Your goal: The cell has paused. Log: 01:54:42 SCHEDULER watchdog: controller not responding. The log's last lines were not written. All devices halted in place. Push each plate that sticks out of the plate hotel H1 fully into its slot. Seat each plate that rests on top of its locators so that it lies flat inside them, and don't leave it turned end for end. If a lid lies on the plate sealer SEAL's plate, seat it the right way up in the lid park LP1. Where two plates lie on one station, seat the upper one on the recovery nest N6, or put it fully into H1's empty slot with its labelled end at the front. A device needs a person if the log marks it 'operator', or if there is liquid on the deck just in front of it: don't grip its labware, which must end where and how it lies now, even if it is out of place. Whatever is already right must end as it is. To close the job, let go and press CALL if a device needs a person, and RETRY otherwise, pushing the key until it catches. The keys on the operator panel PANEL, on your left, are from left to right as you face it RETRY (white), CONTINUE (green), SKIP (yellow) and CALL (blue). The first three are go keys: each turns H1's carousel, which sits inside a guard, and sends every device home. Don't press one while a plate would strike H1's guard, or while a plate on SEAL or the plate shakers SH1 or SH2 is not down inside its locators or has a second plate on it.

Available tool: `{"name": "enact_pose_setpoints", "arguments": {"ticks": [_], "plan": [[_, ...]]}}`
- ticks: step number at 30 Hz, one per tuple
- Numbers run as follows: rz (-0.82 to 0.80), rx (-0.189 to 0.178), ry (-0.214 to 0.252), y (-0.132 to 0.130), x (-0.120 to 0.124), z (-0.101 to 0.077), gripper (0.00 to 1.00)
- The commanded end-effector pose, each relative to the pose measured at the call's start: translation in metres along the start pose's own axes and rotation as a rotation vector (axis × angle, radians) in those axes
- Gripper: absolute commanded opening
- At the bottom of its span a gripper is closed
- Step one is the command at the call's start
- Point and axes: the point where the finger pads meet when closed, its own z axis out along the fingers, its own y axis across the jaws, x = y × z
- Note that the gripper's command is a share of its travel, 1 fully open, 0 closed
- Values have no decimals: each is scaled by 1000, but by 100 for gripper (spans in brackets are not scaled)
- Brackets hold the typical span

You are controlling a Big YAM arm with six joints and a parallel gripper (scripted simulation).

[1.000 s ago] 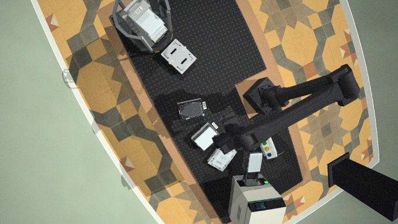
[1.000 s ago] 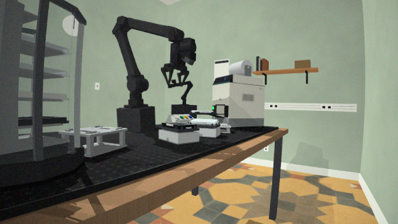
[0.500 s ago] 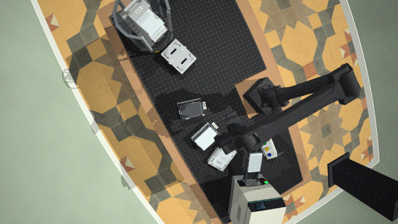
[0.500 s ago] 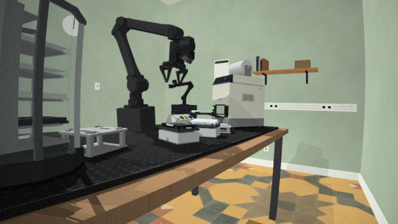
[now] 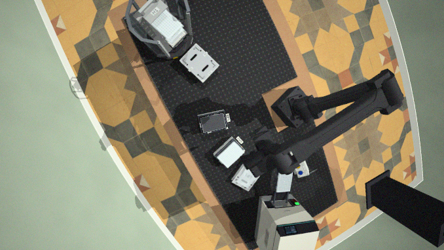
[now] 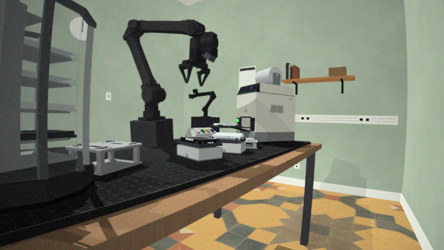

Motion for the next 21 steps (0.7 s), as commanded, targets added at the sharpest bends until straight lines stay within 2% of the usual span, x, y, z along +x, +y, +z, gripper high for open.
{"name": "enact_pose_setpoints", "arguments": {"ticks": [1, 21], "plan": [[8, -9, -74, 3, -20, -40, 100], [14, -8, -72, -1, -22, -41, 100]]}}
